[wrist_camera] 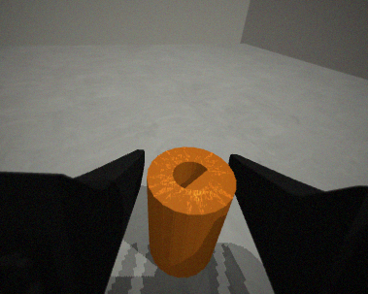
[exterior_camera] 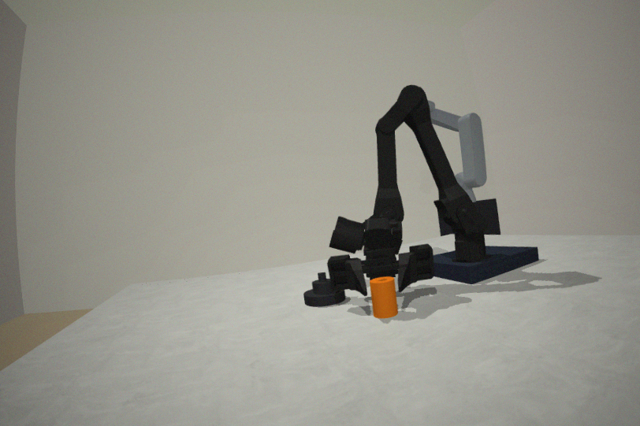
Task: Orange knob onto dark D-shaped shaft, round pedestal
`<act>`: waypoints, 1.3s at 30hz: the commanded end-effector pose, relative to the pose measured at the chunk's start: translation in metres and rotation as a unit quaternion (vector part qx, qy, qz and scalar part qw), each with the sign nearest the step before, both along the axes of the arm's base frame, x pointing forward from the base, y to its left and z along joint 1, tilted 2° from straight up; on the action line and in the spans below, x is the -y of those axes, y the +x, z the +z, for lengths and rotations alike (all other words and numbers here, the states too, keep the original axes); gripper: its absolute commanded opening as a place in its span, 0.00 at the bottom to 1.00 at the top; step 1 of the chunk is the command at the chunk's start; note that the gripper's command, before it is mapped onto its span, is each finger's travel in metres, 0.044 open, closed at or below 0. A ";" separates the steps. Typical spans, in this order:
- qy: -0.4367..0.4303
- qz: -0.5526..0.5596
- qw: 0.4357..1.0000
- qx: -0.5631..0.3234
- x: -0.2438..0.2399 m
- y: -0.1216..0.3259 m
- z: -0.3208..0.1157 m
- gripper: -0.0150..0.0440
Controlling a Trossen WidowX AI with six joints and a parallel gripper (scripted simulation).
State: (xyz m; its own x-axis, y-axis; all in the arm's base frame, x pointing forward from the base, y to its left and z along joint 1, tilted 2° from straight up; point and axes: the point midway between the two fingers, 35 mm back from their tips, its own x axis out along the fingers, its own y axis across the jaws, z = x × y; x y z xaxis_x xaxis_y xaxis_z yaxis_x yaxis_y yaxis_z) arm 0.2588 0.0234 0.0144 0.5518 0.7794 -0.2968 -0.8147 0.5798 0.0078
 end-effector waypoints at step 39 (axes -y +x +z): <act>0.000 0.000 1.000 0.000 0.001 0.006 0.058 1.00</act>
